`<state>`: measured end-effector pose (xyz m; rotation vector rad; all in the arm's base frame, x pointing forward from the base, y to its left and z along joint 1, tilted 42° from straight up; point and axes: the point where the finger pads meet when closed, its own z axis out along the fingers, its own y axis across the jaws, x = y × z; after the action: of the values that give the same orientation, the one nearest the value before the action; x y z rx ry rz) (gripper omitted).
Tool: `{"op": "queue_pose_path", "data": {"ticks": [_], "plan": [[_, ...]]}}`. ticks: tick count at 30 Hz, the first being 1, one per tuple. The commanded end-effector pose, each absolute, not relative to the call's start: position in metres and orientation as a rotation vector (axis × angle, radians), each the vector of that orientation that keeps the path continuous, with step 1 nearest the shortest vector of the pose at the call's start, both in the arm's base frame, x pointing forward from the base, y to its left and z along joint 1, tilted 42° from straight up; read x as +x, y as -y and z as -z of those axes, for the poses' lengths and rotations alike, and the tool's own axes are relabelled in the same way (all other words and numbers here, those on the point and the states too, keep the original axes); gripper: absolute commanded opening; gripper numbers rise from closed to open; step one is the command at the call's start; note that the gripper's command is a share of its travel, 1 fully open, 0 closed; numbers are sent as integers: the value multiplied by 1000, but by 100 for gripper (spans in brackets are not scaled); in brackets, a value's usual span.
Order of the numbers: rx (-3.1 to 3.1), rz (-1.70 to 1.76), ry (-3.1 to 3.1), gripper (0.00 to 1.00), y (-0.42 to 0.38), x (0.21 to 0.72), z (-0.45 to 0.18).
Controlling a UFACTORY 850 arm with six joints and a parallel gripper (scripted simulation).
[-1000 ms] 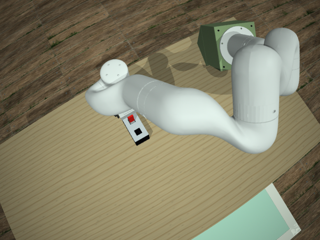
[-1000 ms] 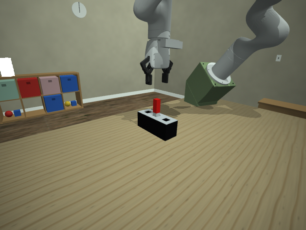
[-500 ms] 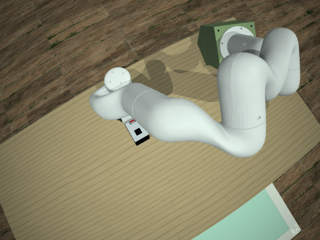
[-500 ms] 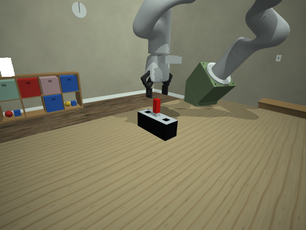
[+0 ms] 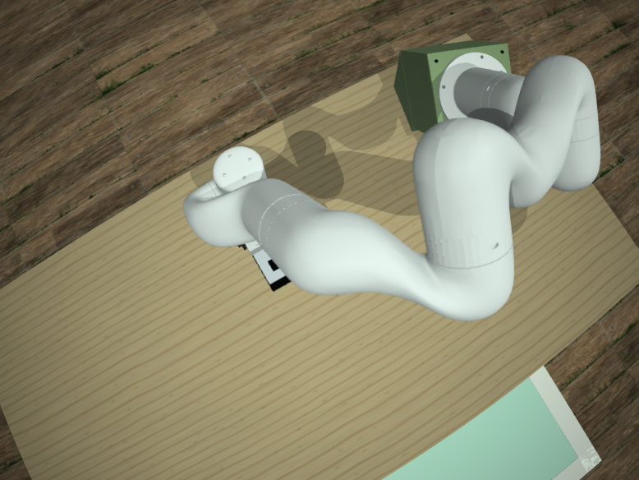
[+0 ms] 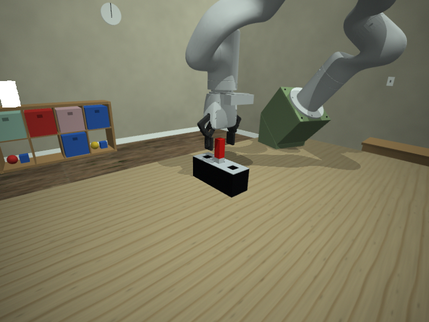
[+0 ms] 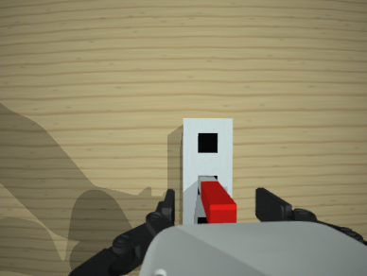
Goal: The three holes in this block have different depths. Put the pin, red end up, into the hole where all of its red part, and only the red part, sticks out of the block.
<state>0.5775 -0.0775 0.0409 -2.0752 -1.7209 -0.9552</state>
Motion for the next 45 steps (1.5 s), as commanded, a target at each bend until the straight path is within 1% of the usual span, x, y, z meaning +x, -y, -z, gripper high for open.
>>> {"op": "queue_pose_path", "data": {"ticks": [1,2,45], "plan": [[-2076,956,1721,100,78,578,-41],[-2076,957,1721,0,78,578,-42],[-2076,956,1718,0,84,575,-48]]}}
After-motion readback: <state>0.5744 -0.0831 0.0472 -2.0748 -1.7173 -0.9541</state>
